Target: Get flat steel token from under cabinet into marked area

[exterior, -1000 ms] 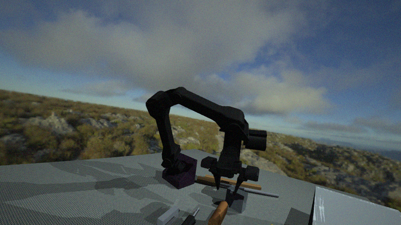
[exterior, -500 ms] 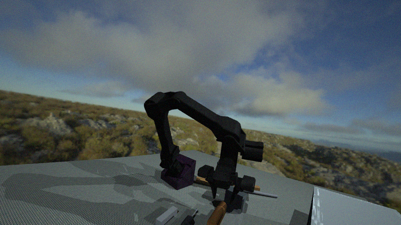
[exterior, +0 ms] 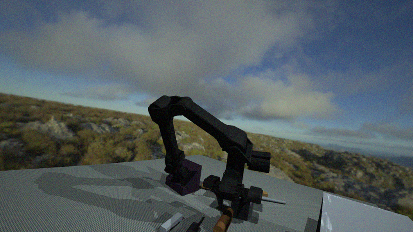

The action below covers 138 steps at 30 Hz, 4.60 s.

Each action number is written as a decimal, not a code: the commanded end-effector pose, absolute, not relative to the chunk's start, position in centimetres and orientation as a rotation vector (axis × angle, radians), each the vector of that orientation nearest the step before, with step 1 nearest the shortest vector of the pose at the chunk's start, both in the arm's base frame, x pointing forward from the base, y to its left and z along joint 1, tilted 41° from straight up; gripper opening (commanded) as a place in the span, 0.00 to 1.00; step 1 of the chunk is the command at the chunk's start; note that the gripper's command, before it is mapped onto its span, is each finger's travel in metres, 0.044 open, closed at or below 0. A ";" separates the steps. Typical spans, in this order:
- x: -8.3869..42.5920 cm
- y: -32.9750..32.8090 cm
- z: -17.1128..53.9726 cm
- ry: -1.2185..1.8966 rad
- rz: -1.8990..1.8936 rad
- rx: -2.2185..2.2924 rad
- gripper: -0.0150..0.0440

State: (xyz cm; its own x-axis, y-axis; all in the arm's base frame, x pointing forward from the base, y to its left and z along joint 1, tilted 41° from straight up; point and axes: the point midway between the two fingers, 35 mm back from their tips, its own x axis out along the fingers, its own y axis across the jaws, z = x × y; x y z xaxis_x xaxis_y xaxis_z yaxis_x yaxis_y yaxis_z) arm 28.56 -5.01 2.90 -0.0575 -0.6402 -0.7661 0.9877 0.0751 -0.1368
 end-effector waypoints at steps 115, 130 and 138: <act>28.5 1.5 10.9 0.835 -1.442 0.529 0.25; 28.1 3.2 9.7 0.865 -1.421 0.498 0.25; 27.8 4.4 8.8 0.872 -1.416 0.492 0.25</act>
State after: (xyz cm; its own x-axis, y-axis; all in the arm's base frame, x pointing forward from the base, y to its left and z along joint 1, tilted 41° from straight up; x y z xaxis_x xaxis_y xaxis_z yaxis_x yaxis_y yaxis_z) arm 27.95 3.67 9.20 -0.0763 -0.6352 -0.7686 0.9724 0.1230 -0.1982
